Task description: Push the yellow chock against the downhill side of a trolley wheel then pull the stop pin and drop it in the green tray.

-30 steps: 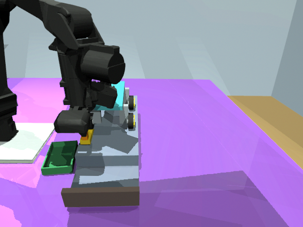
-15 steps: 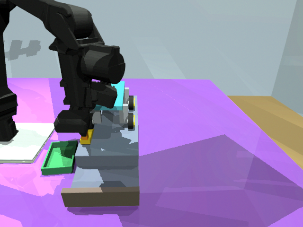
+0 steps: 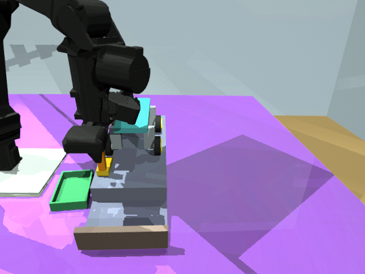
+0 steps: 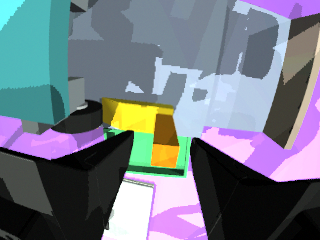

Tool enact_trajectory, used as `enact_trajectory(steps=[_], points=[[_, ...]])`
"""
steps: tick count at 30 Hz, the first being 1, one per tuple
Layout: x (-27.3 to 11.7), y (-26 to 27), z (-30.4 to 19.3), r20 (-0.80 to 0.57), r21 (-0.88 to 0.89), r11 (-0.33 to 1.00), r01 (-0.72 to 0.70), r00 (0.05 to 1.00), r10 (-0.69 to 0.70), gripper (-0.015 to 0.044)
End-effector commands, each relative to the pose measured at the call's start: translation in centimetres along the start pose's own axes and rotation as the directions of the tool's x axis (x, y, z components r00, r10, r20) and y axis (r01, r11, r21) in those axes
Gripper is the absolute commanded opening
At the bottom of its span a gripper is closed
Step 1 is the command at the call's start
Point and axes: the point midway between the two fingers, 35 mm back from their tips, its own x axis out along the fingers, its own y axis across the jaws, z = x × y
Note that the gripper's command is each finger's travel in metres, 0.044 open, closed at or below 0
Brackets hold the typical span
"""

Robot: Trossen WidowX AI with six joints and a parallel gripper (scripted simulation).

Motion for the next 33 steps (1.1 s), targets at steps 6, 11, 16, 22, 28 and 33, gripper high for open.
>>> enact_trajectory(steps=[6,11,16,22,28,33], points=[[-3.0,0.0,0.0,0.007,-0.003,1.0,-0.002,1.0,0.002,0.019],[-4.4,0.0,0.1,0.007,-0.003,1.0,-0.002,1.0,0.002,0.019],[-3.8,-0.1,0.0,0.004,0.001,1.0,0.001,1.0,-0.001,0.0269],[-5.2,0.2,1.5,0.107,0.026,0.998,0.061,0.992,-0.064,0.019],[-5.4,3.0,2.6,0.112,0.23,0.973,0.0,0.993,-0.026,0.019],[-5.6,5.5,3.4,0.116,0.397,0.917,-0.047,0.993,0.001,0.019]])
